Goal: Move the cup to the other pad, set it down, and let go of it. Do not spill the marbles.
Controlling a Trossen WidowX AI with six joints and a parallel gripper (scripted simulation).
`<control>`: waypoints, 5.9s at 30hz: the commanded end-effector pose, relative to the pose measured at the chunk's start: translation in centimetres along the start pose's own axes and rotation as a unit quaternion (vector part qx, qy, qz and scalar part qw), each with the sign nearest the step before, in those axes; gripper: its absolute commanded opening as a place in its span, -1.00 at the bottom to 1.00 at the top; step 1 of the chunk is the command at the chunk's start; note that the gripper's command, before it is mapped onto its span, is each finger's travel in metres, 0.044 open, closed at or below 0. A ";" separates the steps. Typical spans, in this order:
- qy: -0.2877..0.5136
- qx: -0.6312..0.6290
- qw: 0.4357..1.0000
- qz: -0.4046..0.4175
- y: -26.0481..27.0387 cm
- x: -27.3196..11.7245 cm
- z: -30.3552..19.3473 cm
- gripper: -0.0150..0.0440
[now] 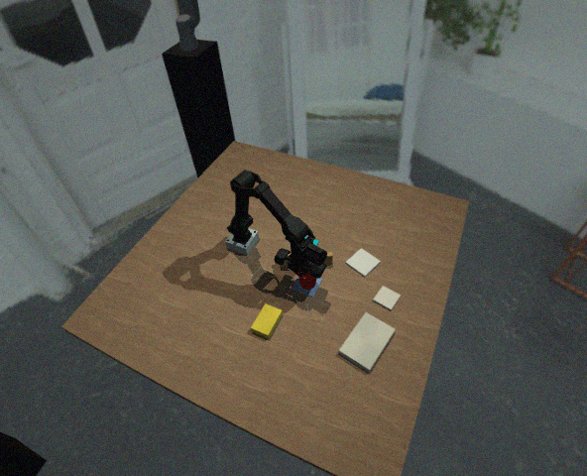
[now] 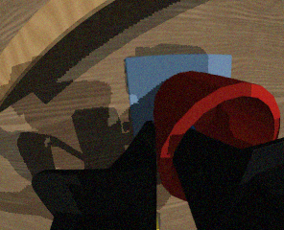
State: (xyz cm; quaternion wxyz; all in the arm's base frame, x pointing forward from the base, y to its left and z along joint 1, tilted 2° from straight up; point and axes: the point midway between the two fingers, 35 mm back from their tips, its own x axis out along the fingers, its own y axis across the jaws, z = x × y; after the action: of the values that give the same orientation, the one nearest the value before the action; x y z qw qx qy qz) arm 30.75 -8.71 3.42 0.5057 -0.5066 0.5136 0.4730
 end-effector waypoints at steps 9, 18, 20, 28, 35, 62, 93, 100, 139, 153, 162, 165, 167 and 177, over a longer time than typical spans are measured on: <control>0.000 0.000 1.000 0.000 -0.1 -0.6 0.0 -0.49; 0.001 -0.001 1.000 0.000 -0.4 -3.6 -0.1 -0.49; 0.001 -0.001 1.000 0.001 -0.4 -4.2 -0.1 -0.49; 0.001 -0.002 1.000 0.001 -0.5 -6.7 0.0 -0.49; 0.002 -0.002 1.000 0.001 -0.5 -8.4 0.1 -0.49; 0.000 -0.003 1.000 0.001 0.5 -8.3 2.1 -0.49; -0.002 -0.003 1.000 0.003 3.7 -8.7 8.6 -0.49; -0.003 -0.003 1.000 0.003 4.4 -8.7 9.9 -0.49; -0.006 -0.003 1.000 0.005 8.4 -8.8 16.3 -0.49; -0.006 -0.003 1.000 0.005 8.9 -8.0 17.1 -0.49; -0.006 -0.003 1.000 0.005 8.9 -6.9 17.1 -0.49; -0.006 -0.003 1.000 0.005 8.9 -6.6 17.2 -0.49; -0.006 -0.003 1.000 0.005 8.9 -6.3 17.2 -0.49; -0.006 -0.003 1.000 0.005 8.9 -5.0 17.3 -0.49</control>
State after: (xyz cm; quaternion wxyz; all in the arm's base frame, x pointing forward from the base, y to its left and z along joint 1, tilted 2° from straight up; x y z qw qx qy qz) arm 22.52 9.12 7.99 0.5055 -0.5048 0.5091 0.4799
